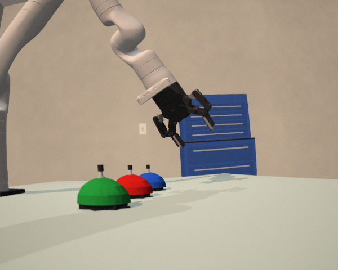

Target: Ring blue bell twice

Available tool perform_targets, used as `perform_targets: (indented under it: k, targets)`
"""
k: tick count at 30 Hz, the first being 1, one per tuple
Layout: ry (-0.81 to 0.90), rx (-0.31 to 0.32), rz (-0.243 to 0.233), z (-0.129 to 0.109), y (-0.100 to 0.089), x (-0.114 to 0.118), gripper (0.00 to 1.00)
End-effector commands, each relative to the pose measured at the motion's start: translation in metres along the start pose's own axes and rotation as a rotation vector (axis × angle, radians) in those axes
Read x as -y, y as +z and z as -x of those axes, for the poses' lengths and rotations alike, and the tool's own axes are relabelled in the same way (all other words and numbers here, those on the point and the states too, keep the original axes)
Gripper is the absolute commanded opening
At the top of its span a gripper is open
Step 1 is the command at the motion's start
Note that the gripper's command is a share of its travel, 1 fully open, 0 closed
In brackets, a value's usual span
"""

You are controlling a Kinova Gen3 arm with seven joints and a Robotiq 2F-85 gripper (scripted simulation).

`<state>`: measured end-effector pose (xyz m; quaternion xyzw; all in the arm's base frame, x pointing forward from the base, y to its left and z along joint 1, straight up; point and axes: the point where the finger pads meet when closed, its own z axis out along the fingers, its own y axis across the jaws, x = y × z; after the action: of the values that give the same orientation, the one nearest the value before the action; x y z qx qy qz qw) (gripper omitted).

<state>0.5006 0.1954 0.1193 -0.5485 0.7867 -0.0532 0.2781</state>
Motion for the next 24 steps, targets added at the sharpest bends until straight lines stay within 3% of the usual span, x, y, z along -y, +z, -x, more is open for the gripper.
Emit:
perform_targets:
  k: [1,24]
  targets:
    - [-0.012,-0.004,0.003,-0.001,-0.001,0.001,1.0]
    - [-0.042,-0.043,0.056,-0.002,-0.004,-0.012,1.0]
